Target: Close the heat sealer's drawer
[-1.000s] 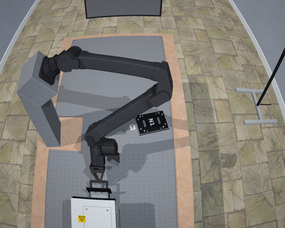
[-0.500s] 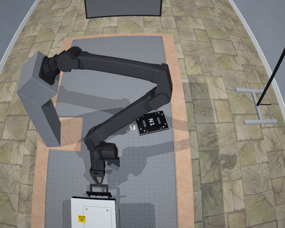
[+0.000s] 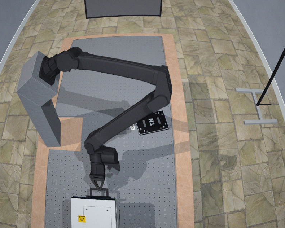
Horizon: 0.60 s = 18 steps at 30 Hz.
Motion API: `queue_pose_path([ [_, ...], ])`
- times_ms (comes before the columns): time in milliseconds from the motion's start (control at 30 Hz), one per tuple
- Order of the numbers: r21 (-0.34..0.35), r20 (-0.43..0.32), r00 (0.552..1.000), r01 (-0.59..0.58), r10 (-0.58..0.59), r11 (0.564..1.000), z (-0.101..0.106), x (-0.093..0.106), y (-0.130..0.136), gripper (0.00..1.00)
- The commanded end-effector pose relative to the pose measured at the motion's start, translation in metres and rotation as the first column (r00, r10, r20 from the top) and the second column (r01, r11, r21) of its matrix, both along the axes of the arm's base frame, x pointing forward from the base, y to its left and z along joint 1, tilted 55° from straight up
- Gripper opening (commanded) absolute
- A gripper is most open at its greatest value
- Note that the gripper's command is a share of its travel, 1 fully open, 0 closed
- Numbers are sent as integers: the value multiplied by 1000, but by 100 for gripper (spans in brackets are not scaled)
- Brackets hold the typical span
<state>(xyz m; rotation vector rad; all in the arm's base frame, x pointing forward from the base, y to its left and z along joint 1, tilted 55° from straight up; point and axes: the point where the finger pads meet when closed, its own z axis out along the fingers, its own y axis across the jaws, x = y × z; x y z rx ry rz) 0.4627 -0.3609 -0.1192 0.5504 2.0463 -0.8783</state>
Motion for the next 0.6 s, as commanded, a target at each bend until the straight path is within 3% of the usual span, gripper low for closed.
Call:
queue_pose_path([
  [0, 2, -33, 999, 17, -17, 1000, -12, -11, -13, 0],
  [467, -2, -28, 999, 21, -21, 1000, -12, -12, -32, 0],
  [567, -3, -29, 1000, 6, -6, 1000, -12, -7, -24, 0],
])
